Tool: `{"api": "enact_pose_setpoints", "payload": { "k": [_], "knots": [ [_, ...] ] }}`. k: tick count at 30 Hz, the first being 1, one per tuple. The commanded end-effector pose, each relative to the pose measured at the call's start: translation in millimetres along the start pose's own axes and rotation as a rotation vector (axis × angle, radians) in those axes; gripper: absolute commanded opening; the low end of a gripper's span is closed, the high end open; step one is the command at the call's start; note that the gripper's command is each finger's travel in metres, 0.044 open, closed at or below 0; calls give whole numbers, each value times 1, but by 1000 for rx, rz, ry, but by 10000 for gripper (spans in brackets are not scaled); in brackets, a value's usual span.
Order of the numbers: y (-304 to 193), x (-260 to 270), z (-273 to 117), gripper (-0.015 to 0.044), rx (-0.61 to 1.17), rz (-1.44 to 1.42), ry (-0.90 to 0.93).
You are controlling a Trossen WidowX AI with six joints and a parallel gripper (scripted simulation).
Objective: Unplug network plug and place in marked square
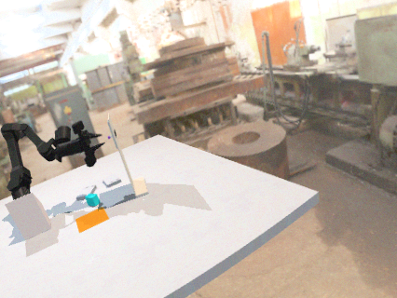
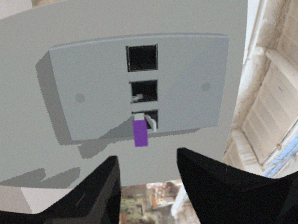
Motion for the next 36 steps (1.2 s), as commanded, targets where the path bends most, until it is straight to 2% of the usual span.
{"api": "enact_pose_setpoints", "payload": {
  "k": [1,21,36],
  "knots": [
    [2,-2,7,156,0,2,-5],
    [8,-2,31,156,-1,2,-7],
    [8,-2,31,56,-1,2,-7]
  ]
}}
Point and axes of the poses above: the point midway between the two fingers, 35 mm back from their tips, its own z axis out along the fingers, its own x axis across the jaws, y = z × x, the point moved 3 cm from there along -z, back along the fingers, and after that the axes turned 14 degrees about -z, right-handed, at the moved point
